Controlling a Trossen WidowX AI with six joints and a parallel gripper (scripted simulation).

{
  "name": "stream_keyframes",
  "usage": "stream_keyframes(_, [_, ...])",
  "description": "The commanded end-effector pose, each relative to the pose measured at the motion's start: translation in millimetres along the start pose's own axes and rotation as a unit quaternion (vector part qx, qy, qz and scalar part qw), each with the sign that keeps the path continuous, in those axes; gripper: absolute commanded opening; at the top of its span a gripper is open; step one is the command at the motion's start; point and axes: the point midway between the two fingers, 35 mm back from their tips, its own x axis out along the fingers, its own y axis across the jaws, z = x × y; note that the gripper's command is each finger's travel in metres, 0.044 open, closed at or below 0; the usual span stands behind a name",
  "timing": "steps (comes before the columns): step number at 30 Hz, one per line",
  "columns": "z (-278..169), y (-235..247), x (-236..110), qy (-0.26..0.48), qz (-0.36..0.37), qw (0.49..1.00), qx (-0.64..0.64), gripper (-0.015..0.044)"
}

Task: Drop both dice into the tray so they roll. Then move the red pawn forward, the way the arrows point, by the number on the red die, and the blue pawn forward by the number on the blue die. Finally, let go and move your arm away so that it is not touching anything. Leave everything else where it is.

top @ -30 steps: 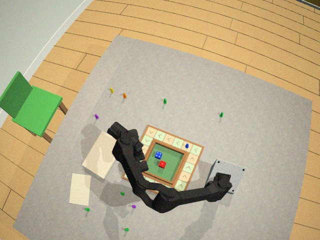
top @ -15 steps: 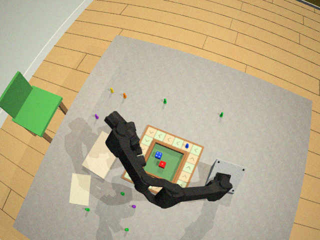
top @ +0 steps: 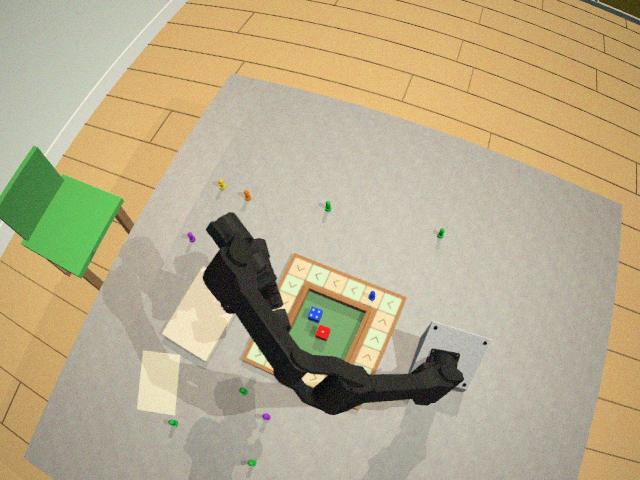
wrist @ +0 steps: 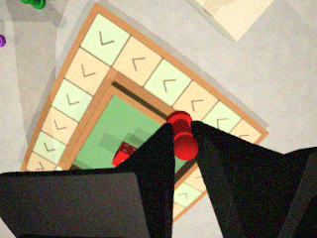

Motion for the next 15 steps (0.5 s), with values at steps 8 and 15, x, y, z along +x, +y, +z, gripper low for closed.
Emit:
stream_keyframes(8, [20.8, 22.2, 48.6, 0.003, 0.004, 1.0, -0.002, 0.0])
stream_keyframes(15, [28.2, 35.9, 73.1, 0.002, 0.006, 1.0, -0.002, 0.0])
